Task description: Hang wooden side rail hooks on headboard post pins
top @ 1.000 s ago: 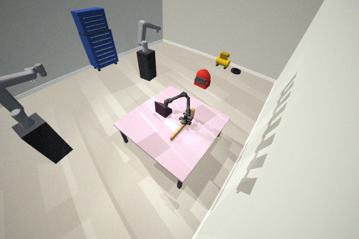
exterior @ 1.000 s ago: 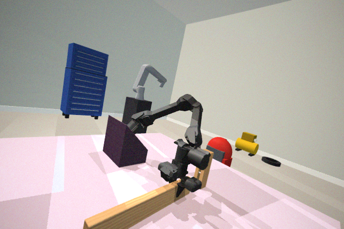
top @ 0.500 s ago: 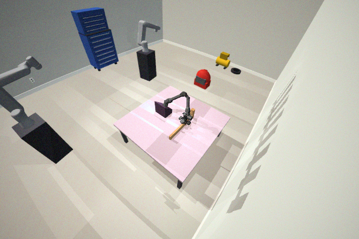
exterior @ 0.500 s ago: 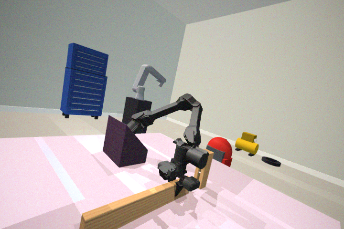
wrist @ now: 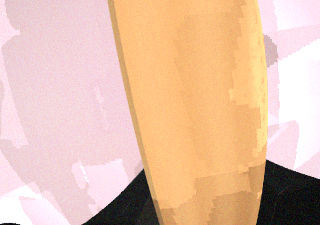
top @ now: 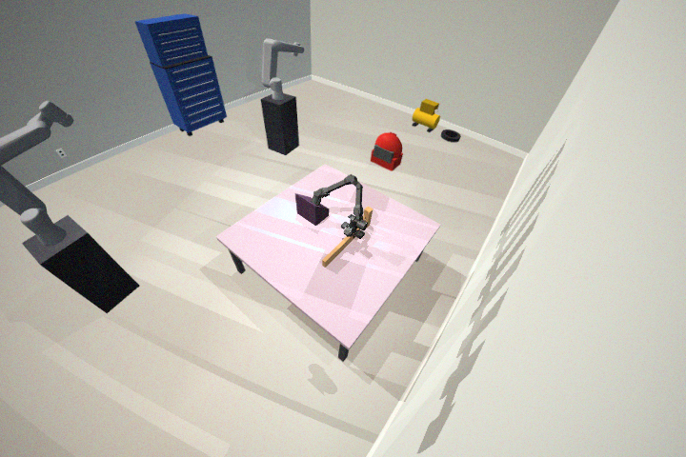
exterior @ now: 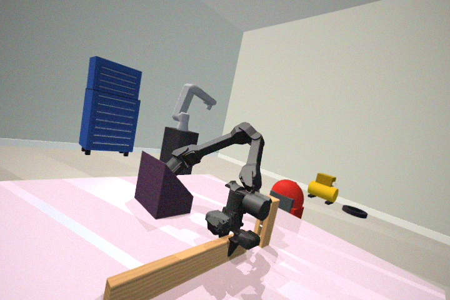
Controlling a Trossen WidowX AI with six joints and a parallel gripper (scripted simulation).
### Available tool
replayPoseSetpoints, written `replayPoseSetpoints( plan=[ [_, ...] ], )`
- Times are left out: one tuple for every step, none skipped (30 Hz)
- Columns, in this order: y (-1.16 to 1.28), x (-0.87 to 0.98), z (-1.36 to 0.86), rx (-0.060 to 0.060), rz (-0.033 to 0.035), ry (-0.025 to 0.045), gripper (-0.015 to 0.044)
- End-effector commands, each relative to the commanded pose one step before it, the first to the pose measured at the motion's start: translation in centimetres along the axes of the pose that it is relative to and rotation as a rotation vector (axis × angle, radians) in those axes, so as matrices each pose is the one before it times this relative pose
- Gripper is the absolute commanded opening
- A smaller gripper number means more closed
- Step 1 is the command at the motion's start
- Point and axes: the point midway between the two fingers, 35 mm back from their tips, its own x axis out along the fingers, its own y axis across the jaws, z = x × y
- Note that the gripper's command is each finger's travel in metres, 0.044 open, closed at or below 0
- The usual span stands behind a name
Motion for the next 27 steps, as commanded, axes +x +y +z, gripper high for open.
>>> replayPoseSetpoints(
  plan=[
    [0.027,-0.003,0.011,0.0004,-0.00004,-0.00001,0.0],
    [0.0,0.0,0.0,0.0,0.0,0.0,0.0],
    [0.0,0.0,0.0,0.0,0.0,0.0,0.0],
    [0.0,0.0,0.0,0.0,0.0,0.0,0.0],
    [0.0,-0.004,0.0,0.0054,-0.00157,0.00088,0.0],
    [0.0,-0.009,0.0,0.0118,-0.00343,0.0019,0.0],
    [0.0,-0.012,0.0,0.0052,-0.0015,0.00086,0.0],
    [0.0,-0.017,0.0,0.0019,-0.00055,0.00031,0.0],
    [0.0,-0.017,0.0,0.0,0.0,-0.00001,0.0],
    [0.0,-0.017,0.0,0.0,0.0,-0.00001,0.0],
    [0.0,-0.017,0.0,0.0,0.0,-0.00001,0.0],
    [0.0,-0.017,0.0,0.0,0.0,-0.00001,0.0],
    [0.0,-0.017,0.0,0.0,0.0,-0.00001,0.0],
    [0.0,-0.017,0.0,0.0,0.0,-0.00001,0.0],
    [0.0,-0.017,0.0,0.0,0.0,-0.00001,0.0],
    [0.0,-0.017,0.0,0.0,0.0,-0.00001,0.0],
    [0.0,-0.017,0.0,0.0,0.0,-0.00001,0.0],
    [0.0,-0.017,0.0,0.0,0.0,-0.00001,0.0],
    [0.0,-0.017,0.0,0.0,0.0,-0.00001,0.0],
    [0.0,-0.017,0.0,0.0,0.0,-0.00001,0.0],
    [0.0,-0.017,0.0,0.0,0.0,-0.00001,0.0],
    [0.0,-0.017,0.0,0.0,0.0,-0.00001,0.0],
    [0.0,-0.017,0.0,0.0,0.0,-0.00001,0.0],
    [0.0,-0.017,0.0,0.0,0.0,-0.00001,0.0],
    [0.0,-0.017,0.0,0.0,0.0,-0.00001,0.0],
    [0.0,-0.017,0.0,0.0,0.0,-0.00001,0.0],
    [0.0,-0.017,0.0,0.0,0.0,-0.00001,0.0]
  ],
)
